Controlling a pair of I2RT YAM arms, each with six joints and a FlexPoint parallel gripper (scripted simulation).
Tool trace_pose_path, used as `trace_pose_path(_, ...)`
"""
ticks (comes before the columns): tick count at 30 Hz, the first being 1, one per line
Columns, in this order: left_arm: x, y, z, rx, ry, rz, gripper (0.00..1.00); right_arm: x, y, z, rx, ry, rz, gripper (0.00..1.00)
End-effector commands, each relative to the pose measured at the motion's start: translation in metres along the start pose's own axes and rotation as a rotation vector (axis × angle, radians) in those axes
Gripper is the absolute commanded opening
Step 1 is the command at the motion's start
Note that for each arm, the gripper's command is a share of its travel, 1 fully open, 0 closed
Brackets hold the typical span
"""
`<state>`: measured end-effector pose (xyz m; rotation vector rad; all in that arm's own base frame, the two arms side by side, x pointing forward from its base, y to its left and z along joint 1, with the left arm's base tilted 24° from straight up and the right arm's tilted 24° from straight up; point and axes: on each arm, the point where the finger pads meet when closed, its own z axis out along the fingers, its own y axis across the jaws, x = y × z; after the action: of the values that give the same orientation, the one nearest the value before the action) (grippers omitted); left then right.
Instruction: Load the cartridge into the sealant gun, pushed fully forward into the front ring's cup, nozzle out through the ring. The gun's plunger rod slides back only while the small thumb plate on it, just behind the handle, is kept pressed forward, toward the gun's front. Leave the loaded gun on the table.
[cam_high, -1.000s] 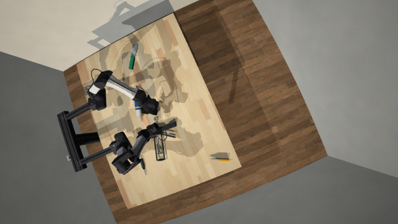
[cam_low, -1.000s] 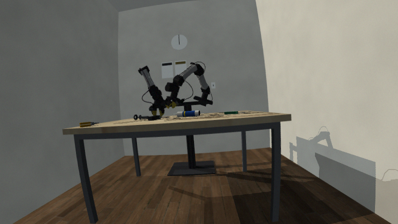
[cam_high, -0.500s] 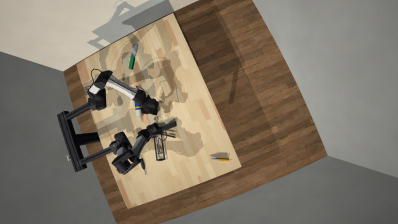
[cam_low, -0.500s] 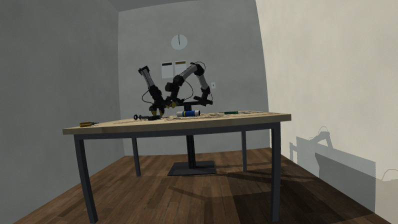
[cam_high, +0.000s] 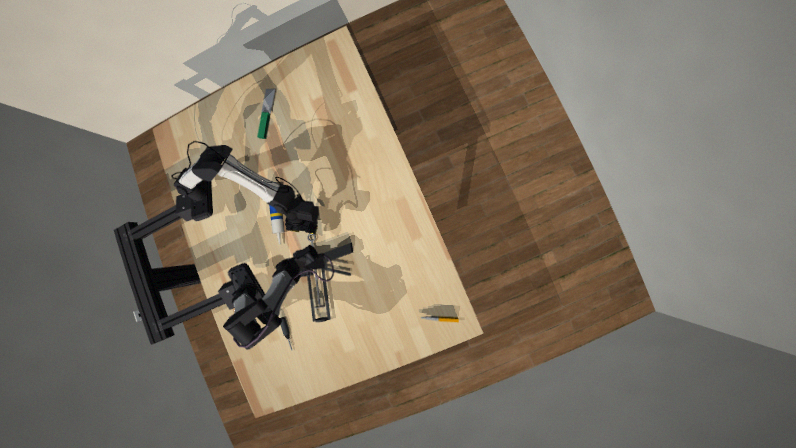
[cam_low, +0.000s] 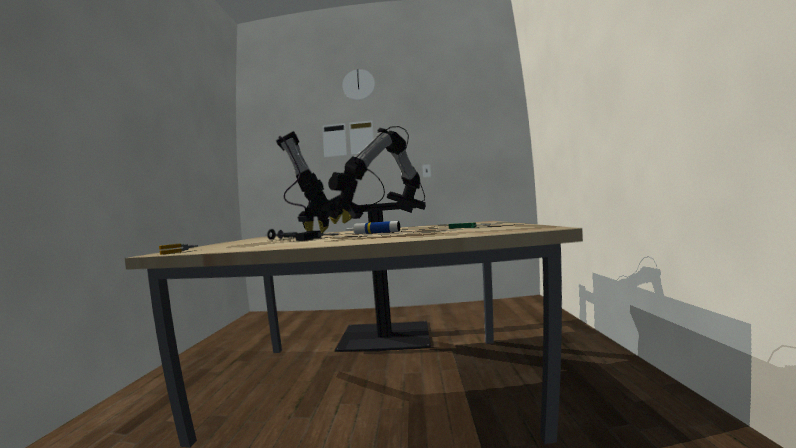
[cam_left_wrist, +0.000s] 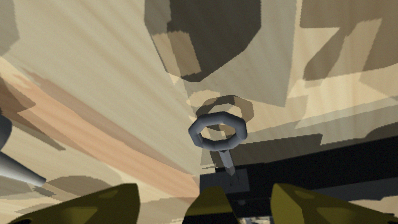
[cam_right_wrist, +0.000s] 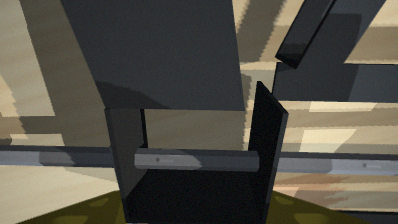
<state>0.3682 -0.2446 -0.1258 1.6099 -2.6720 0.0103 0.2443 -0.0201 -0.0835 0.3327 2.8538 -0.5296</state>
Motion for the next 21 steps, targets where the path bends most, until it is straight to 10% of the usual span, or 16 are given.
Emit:
trace_pose_path(1, -0.003, -0.002, 0.019, -0.007, 0.01, -0.003, 0.62, -0.002, 0.003, 0.0, -0.007, -0.009, -0.005, 0.03)
trace_pose_path(21, -0.003, -0.019, 0.054, 0.007, 0.018, -0.001, 0.62, -0.002, 0.003, 0.0, -0.007, -0.009, -0.005, 0.03)
